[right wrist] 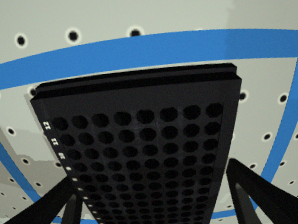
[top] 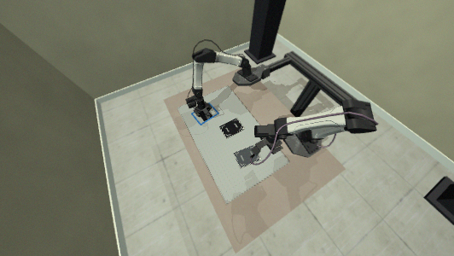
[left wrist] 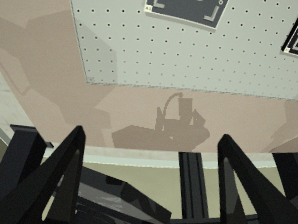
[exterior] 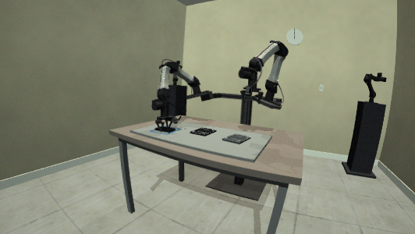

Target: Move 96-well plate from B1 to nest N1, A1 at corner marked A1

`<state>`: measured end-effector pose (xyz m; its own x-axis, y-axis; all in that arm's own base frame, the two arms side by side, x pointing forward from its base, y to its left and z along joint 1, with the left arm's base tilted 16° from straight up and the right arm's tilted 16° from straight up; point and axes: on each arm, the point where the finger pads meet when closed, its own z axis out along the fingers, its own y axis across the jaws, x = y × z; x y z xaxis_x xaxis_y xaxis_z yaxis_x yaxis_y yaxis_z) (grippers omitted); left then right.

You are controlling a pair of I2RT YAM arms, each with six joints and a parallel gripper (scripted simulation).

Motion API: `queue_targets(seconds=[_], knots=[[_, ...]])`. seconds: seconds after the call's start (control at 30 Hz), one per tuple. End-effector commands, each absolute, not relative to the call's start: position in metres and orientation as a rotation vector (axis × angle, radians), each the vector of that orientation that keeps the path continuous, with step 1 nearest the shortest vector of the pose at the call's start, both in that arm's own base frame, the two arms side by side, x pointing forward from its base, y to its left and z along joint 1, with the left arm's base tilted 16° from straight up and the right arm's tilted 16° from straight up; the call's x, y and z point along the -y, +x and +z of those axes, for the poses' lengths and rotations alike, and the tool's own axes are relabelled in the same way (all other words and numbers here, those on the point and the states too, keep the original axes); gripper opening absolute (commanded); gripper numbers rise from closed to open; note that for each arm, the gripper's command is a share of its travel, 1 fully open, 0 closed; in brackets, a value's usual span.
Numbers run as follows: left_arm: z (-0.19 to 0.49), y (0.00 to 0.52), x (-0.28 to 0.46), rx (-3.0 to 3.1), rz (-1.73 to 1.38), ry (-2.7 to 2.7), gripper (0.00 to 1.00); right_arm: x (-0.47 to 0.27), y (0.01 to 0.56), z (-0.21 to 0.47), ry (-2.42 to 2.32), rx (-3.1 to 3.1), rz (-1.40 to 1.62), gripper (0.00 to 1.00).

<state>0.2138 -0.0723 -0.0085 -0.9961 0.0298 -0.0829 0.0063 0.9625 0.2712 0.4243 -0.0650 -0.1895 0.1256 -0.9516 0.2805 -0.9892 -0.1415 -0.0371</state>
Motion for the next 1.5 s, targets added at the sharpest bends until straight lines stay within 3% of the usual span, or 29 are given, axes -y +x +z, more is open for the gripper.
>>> queue_targets(seconds=[0.0, 1.0, 1.03, 1.47], knots=[[-0.006, 0.207, 0.071, -3.036, 0.415, 0.028, 1.0, 0.064, 0.437, -0.179, 2.251, 1.97, 0.403, 1.0], [-0.006, 0.207, 0.071, -3.036, 0.415, 0.028, 1.0, 0.065, 0.431, -0.176, 2.25, 1.969, 0.4, 1.0], [-0.006, 0.207, 0.071, -3.036, 0.415, 0.028, 1.0, 0.064, 0.425, -0.186, 2.241, 1.953, 0.375, 0.0], [-0.006, 0.207, 0.071, -3.036, 0.415, 0.028, 1.0, 0.064, 0.425, -0.186, 2.241, 1.953, 0.375, 0.0]])
